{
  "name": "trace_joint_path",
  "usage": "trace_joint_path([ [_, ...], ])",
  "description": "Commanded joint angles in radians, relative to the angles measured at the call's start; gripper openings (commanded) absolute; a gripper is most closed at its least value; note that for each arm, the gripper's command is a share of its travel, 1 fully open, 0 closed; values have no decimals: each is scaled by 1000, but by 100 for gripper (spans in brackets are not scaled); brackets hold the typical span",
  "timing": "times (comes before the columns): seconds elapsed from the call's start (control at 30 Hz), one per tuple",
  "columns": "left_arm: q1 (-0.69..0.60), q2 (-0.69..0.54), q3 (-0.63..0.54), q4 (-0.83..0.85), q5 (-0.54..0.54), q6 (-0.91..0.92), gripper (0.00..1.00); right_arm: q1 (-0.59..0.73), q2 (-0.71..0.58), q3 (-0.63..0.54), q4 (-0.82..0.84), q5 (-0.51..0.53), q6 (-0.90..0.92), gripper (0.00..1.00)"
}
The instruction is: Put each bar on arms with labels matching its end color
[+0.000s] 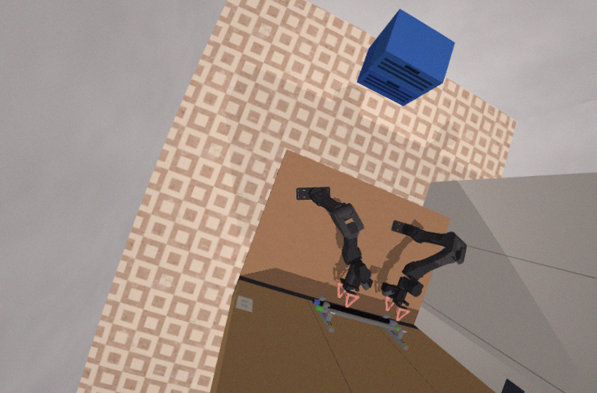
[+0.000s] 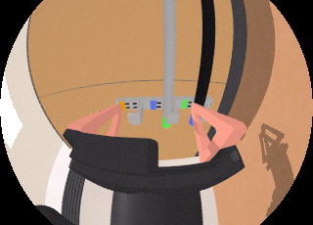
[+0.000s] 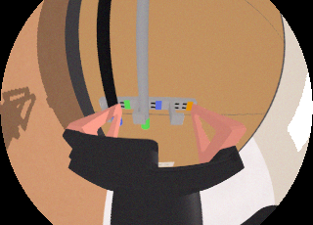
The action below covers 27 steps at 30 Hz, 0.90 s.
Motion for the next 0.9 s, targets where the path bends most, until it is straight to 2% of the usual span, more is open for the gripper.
trace_joint_path([
  [0.0,12,-32,41,-46,9,-3,100,-6,-31,33,-43,-3,0,100],
  [0.87,12,-89,159,-221,9,-3,100,-6,-79,139,-197,-3,0,100],
])
